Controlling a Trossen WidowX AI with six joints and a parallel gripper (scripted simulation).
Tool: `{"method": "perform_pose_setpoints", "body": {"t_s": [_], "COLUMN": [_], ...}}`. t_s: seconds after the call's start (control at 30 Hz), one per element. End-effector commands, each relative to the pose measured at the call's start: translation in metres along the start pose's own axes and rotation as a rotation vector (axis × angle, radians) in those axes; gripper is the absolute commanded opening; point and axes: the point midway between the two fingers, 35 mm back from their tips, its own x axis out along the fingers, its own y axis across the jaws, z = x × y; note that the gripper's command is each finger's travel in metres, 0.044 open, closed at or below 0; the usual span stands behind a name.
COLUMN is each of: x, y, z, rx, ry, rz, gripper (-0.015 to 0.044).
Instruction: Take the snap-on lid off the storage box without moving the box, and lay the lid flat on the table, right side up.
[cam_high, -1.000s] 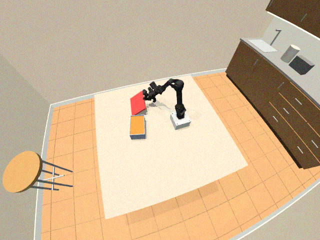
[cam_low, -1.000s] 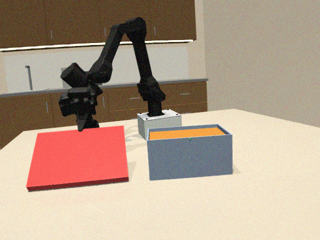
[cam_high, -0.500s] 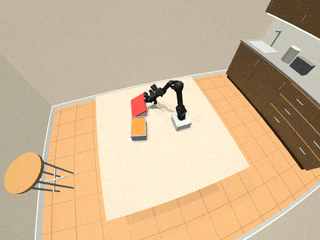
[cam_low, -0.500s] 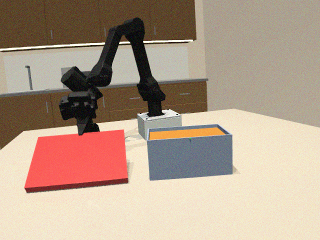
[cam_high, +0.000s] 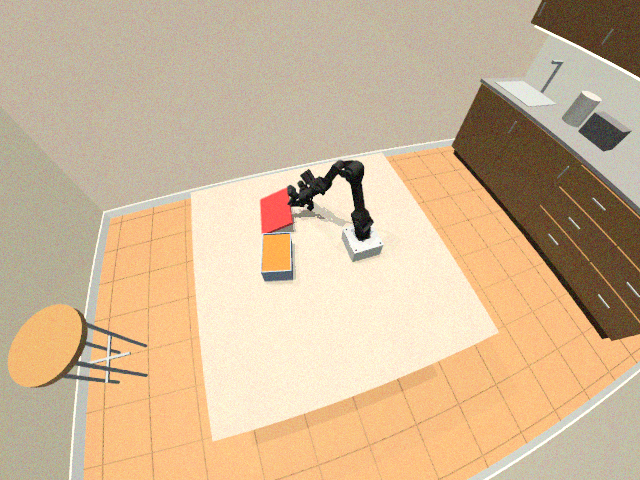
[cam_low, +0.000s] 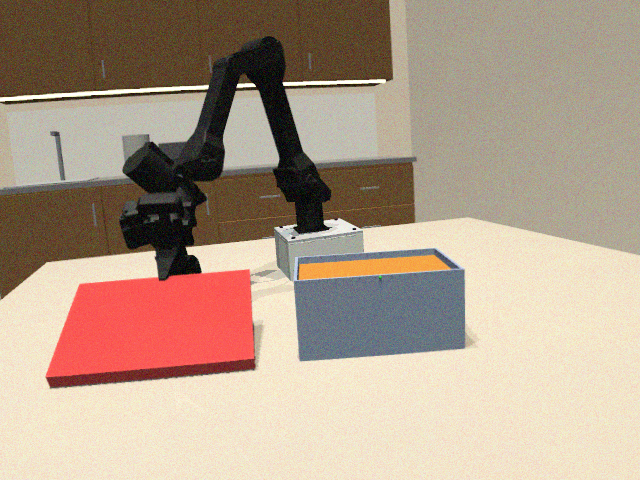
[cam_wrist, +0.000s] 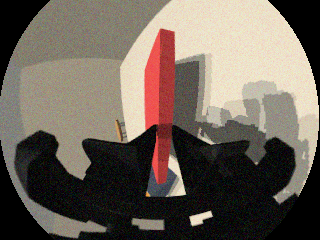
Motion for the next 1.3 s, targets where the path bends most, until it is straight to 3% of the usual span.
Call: {"method": "perform_pose_setpoints", "body": {"t_s": [0.0, 0.43, 0.77, 0.83, 1.03, 1.27], "x": [0.006, 0.013, 0.007, 0.007, -0.001, -0.012], "y": [-0.013, -0.021, -0.009, -0.009, -0.017, -0.026], "z": [-0.003, -0.003, 0.000, 0.000, -0.001, -0.001], "rx": [0.022, 0.022, 0.022, 0.022, 0.022, 0.022], "ry": [0.010, 0.010, 0.010, 0.010, 0.010, 0.010], "rz": [-0.025, -0.025, -0.024, -0.024, -0.025, -0.026], "gripper": [0.0000, 0.0000, 0.0263, 0.0275, 0.0433, 0.0440]}}
